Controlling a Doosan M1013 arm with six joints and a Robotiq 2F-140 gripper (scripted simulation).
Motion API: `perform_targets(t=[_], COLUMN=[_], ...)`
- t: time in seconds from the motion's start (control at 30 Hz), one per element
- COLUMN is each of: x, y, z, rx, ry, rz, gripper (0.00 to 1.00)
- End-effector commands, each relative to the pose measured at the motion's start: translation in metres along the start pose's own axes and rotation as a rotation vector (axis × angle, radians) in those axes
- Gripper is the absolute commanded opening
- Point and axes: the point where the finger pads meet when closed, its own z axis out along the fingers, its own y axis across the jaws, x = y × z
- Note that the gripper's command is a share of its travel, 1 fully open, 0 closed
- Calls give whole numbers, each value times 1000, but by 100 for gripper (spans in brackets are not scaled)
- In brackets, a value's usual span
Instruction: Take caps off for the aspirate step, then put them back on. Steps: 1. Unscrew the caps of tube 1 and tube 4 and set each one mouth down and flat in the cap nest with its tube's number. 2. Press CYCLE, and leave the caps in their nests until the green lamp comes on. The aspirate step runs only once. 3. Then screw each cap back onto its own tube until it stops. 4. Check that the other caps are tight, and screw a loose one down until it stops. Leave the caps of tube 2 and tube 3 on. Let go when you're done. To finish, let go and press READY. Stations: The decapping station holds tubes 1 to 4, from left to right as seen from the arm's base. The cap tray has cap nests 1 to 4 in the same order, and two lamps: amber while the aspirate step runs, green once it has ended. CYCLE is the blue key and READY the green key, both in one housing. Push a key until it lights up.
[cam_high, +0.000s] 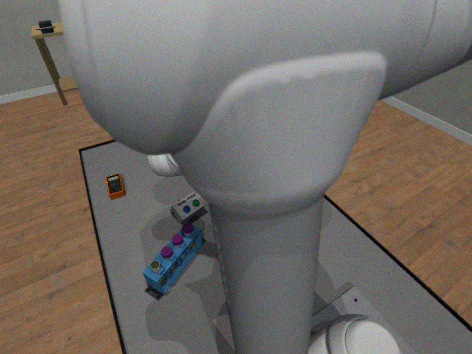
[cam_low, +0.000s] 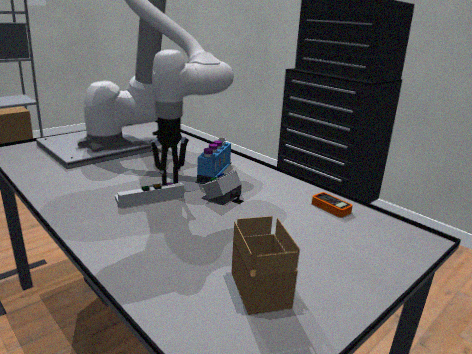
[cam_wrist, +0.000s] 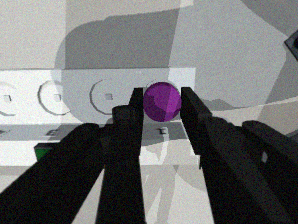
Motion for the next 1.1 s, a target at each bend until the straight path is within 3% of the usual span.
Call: perform_targets(t=[0.0, 0.9, 0.93, 1.07], x=[0, 0, 0, 0], y=[0, 0, 0, 0], z=[0, 9, 9, 9], rx=[-1, -1, -1, -1], ry=[-1, -1, -1, -1], rz=[0, 0, 0, 0], gripper=[30, 30, 36, 36])
